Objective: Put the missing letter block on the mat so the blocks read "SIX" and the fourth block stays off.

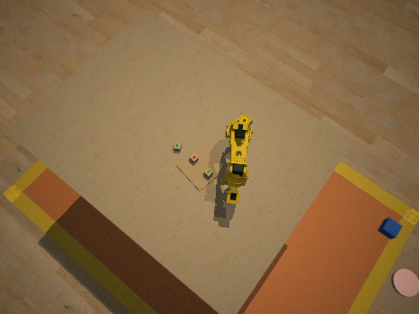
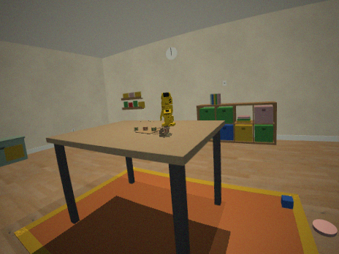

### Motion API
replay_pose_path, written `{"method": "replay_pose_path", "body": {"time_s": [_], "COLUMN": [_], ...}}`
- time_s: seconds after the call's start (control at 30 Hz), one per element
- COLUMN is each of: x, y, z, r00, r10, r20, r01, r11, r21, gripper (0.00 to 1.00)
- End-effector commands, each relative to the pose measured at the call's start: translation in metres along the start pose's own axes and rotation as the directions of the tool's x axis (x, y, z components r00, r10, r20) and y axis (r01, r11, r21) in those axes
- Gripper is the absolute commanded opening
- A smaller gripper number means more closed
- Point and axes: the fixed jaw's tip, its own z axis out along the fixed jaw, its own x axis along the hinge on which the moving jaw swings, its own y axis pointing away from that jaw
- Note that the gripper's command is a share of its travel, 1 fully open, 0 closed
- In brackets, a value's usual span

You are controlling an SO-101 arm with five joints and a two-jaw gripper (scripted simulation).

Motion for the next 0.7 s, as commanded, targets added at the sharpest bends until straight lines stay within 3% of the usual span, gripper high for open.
{"method": "replay_pose_path", "body": {"time_s": [0.0,0.43,0.67], "x": [-0.007,-0.007,0.000], "y": [0.002,0.001,-0.020], "z": [-0.013,-0.013,-0.015], "r00": [0.997,0.997,0.994], "r10": [0.000,0.003,0.093], "r20": [0.074,0.074,0.063], "r01": [0.001,-0.003,-0.093], "r11": [1.000,1.000,0.996], "r21": [-0.007,-0.007,-0.003], "gripper": [0.32,0.32,0.32]}}
